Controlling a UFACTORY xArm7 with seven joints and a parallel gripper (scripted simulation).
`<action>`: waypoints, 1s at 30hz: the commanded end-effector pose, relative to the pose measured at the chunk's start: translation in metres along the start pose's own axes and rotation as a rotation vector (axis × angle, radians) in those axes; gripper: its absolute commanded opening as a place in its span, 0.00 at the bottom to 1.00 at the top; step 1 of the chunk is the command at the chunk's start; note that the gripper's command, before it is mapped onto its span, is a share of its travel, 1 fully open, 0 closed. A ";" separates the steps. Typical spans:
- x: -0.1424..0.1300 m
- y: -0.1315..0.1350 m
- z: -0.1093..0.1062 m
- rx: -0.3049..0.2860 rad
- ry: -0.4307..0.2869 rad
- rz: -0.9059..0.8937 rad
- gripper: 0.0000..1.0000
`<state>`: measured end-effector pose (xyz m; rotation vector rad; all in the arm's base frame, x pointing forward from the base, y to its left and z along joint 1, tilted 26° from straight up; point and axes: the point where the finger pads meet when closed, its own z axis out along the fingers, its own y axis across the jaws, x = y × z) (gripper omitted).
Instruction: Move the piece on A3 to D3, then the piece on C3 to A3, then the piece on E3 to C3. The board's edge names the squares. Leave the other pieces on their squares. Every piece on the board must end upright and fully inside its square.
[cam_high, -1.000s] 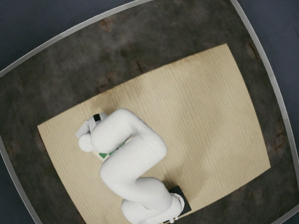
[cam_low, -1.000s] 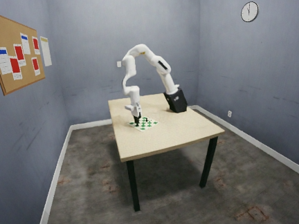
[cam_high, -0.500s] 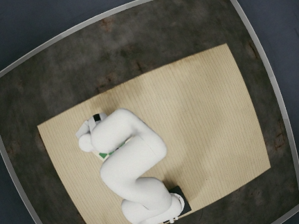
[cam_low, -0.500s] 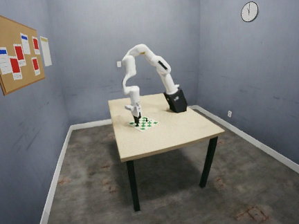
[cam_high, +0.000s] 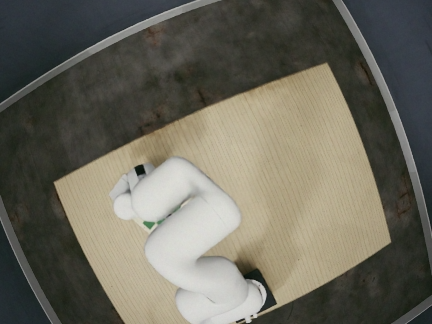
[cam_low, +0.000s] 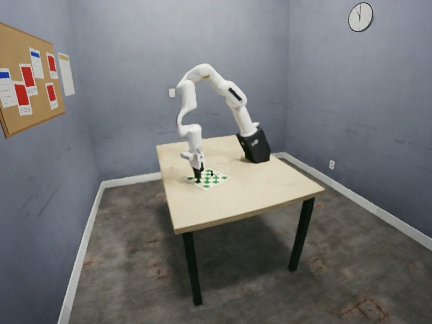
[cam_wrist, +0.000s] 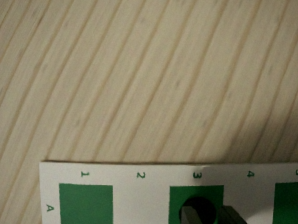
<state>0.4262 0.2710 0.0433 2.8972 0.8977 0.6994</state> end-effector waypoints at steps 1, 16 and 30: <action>0.001 0.000 -0.001 0.000 0.003 0.000 0.00; 0.001 0.000 0.002 0.000 0.003 0.000 0.00; 0.001 0.000 0.003 0.000 0.003 0.000 0.00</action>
